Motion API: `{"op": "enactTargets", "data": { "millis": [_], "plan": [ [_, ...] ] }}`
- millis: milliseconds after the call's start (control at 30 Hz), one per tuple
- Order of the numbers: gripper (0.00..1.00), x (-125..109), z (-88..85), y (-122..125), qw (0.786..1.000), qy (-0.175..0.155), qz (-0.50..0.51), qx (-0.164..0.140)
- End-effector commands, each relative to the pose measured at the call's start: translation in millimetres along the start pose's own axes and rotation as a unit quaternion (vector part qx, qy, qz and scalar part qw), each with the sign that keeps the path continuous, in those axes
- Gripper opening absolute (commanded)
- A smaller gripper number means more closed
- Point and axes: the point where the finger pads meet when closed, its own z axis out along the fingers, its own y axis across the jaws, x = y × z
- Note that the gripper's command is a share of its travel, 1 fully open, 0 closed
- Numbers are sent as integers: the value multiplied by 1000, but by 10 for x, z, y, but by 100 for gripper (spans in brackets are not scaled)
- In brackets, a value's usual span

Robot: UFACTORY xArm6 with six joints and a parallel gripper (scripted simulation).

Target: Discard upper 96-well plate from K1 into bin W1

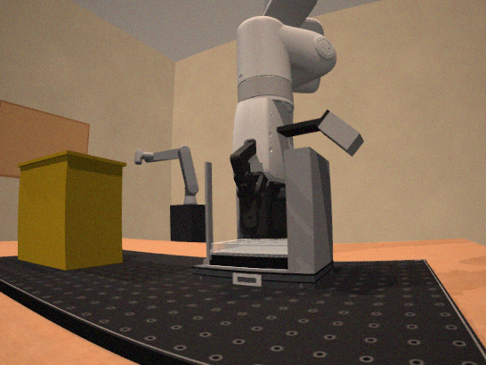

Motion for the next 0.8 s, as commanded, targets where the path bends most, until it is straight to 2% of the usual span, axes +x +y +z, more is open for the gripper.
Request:
{"op": "enactTargets", "data": {
  "millis": [0, 767],
  "plan": [
    [100, 5, 14, 10, 1000, 1, 0, -2],
    [100, 5, 147, 10, 1000, 1, 0, -2]
  ]
}}
